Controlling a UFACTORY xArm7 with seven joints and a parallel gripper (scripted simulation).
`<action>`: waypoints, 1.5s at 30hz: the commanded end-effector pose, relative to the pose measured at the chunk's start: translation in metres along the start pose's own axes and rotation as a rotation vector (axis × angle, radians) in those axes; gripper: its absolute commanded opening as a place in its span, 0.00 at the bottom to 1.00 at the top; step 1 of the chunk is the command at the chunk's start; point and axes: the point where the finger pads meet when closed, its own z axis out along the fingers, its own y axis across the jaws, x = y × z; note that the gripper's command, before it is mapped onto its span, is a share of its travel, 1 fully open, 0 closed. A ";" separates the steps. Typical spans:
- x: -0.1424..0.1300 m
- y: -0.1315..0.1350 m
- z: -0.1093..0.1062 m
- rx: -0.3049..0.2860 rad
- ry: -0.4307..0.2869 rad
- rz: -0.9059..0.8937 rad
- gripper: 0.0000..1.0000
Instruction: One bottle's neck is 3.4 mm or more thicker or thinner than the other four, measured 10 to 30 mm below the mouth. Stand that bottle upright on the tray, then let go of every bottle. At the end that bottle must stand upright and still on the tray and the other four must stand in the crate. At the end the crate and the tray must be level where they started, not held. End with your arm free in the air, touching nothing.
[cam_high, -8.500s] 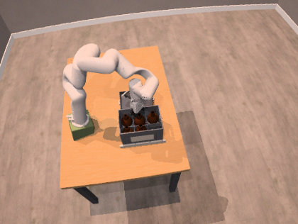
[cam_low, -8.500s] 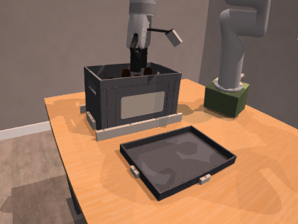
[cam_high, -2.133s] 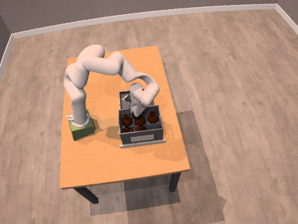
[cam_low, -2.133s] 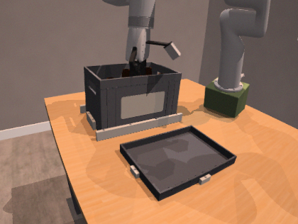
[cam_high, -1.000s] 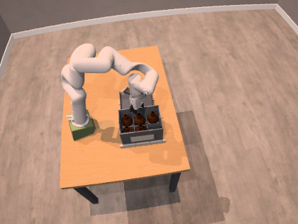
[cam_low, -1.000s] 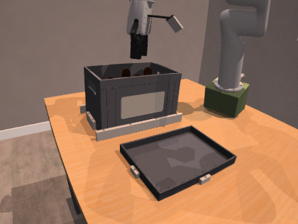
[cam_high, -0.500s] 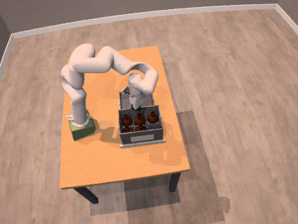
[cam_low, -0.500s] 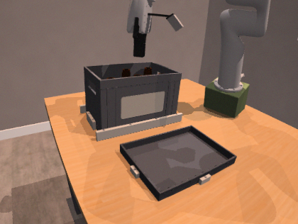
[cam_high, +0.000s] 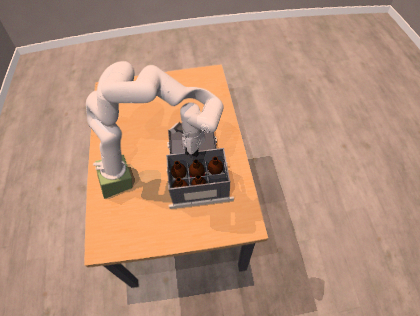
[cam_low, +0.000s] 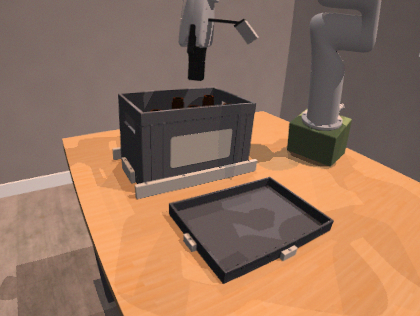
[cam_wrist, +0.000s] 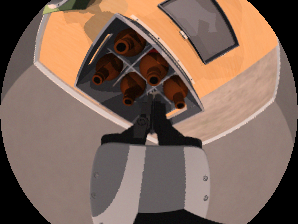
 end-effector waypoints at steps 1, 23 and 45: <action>-0.001 0.000 -0.001 -0.002 -0.002 0.000 0.00; -0.099 0.009 -0.006 -0.018 -0.006 -0.002 0.00; -0.124 0.004 -0.001 -0.002 -0.002 0.000 0.65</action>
